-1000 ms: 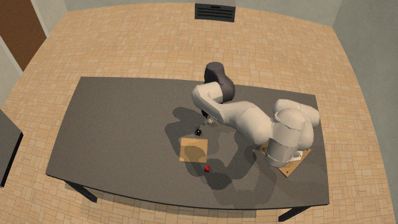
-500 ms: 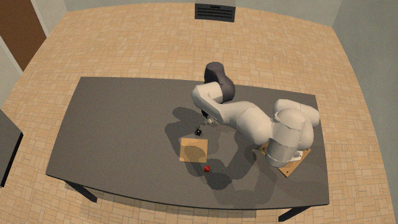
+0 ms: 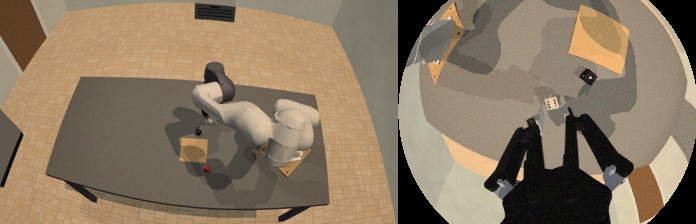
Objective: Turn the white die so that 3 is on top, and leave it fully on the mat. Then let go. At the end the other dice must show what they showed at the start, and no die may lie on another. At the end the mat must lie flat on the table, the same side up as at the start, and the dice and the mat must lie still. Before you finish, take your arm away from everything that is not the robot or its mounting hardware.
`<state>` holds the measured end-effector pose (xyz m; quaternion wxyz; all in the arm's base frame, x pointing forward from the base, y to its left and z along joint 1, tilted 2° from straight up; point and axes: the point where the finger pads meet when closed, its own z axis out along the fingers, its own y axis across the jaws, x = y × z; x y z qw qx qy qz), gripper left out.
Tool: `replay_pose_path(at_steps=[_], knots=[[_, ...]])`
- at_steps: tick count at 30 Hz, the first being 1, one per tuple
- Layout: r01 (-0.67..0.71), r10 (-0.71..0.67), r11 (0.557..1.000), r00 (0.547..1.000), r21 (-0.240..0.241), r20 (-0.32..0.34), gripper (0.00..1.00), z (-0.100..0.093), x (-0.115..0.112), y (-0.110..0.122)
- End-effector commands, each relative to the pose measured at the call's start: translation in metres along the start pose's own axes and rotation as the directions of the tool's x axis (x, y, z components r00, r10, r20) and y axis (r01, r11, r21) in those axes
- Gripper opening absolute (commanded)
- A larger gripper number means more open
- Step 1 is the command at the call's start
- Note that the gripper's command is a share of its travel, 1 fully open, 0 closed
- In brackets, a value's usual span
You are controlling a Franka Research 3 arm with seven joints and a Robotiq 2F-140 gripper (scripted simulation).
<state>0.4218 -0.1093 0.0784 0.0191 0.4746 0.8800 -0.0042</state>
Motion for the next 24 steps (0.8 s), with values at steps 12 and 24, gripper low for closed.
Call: replay_pose_path(at_steps=[12, 24], knots=[[0.003, -0.003, 1.0, 1.0, -0.001, 0.004, 0.25, 0.0001, -0.0014, 0.0008], [0.003, -0.003, 1.0, 1.0, -0.001, 0.004, 0.25, 0.0064, -0.0014, 0.0008]])
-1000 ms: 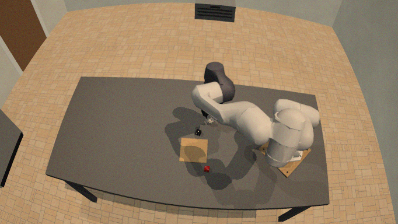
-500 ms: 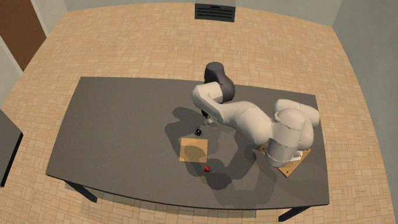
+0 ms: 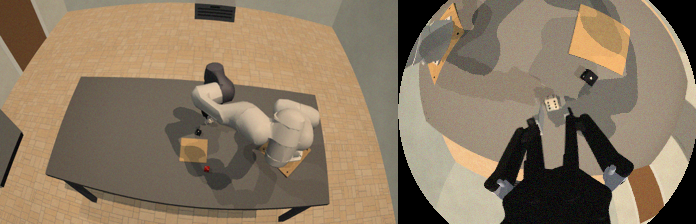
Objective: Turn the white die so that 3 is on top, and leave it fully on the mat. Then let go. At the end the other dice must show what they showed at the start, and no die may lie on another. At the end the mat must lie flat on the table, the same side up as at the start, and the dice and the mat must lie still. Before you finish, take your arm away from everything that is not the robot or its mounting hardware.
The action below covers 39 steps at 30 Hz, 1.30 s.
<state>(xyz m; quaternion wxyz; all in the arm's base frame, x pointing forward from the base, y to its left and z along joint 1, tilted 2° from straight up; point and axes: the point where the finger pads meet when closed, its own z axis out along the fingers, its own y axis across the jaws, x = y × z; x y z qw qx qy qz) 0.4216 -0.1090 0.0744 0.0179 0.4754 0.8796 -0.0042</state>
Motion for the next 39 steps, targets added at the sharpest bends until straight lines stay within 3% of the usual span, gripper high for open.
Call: replay_pose_path(at_steps=[1, 17, 39], knots=[[0.004, -0.004, 1.0, 1.0, -0.002, 0.006, 0.25, 0.004, -0.002, 0.001], [0.004, -0.004, 1.0, 1.0, -0.002, 0.006, 0.25, 0.024, -0.002, 0.001], [0.004, -0.004, 1.0, 1.0, -0.002, 0.006, 0.25, 0.025, -0.002, 0.001]])
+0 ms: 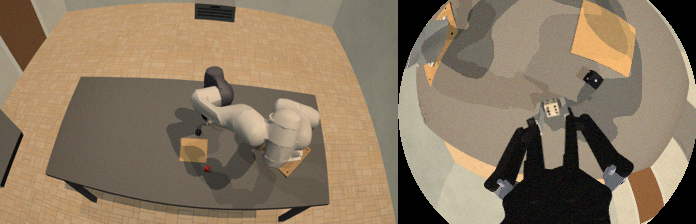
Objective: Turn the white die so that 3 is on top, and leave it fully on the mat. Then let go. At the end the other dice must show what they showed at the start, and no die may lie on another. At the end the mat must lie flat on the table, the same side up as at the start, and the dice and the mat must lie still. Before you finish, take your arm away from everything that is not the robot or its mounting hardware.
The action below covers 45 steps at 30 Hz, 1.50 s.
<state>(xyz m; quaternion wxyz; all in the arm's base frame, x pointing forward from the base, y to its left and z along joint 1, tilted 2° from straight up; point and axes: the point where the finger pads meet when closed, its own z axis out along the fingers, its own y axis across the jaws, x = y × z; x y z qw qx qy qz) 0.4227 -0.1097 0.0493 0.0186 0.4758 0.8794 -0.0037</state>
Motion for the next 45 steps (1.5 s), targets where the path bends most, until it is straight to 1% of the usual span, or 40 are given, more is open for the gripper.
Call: replay_pose_path(at_steps=[1, 19, 20, 45], knots=[[0.005, -0.005, 1.0, 1.0, -0.001, 0.005, 0.25, 0.0, -0.0017, 0.0007], [0.005, -0.005, 1.0, 1.0, -0.001, 0.005, 0.25, 0.0, -0.0017, 0.0007], [0.005, -0.005, 1.0, 1.0, -0.001, 0.005, 0.13, 0.0, -0.0017, 0.0007], [0.005, -0.005, 1.0, 1.0, -0.001, 0.005, 0.13, 0.0, -0.0017, 0.0007]])
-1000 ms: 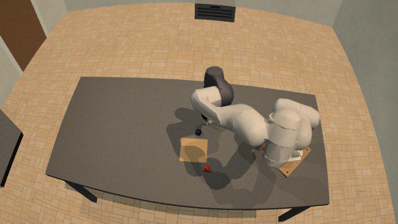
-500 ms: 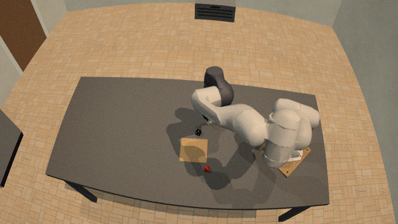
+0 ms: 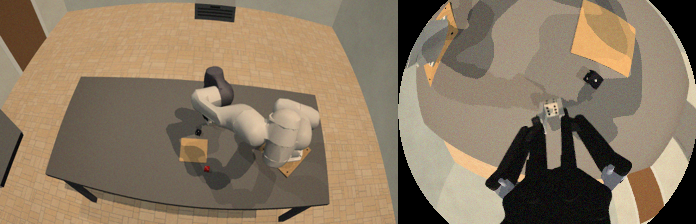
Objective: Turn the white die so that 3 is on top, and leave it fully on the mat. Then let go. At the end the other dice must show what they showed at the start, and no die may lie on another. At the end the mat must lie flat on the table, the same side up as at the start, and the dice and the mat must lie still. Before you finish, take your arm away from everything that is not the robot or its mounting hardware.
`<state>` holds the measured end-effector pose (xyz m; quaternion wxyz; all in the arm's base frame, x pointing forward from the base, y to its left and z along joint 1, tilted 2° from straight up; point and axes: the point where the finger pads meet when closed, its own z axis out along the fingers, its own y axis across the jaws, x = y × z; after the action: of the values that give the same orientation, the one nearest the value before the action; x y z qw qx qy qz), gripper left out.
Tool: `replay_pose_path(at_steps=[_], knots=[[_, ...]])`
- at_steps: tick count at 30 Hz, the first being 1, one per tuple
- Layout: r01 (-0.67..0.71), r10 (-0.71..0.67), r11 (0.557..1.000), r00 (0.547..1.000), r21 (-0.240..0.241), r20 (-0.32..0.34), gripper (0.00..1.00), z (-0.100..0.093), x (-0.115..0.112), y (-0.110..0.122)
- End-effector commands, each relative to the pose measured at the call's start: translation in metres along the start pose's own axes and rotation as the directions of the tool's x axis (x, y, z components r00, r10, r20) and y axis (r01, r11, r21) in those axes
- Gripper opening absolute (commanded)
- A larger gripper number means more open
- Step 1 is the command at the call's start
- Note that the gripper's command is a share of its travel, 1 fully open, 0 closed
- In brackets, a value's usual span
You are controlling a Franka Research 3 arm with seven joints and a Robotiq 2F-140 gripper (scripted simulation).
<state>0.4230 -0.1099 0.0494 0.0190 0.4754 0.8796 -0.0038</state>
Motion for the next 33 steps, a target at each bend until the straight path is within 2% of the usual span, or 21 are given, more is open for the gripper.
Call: replay_pose_path(at_steps=[1, 13, 16, 20, 22, 28, 33], knots=[[0.005, -0.005, 1.0, 1.0, 0.0, 0.004, 0.13, 0.0, -0.001, 0.001], [0.005, -0.005, 1.0, 1.0, 0.0, 0.004, 0.13, -0.005, -0.001, 0.001], [0.005, -0.005, 1.0, 1.0, 0.0, 0.004, 0.13, -0.018, -0.001, 0.001], [0.005, -0.005, 1.0, 1.0, 0.0, 0.004, 0.13, -0.045, -0.001, 0.001], [0.005, -0.005, 1.0, 1.0, 0.0, 0.004, 0.13, -0.045, -0.001, 0.001], [0.005, -0.005, 1.0, 1.0, 0.0, 0.004, 0.13, -0.087, -0.001, 0.001], [0.005, -0.005, 1.0, 1.0, 0.0, 0.004, 0.13, -0.1, -0.001, 0.0]])
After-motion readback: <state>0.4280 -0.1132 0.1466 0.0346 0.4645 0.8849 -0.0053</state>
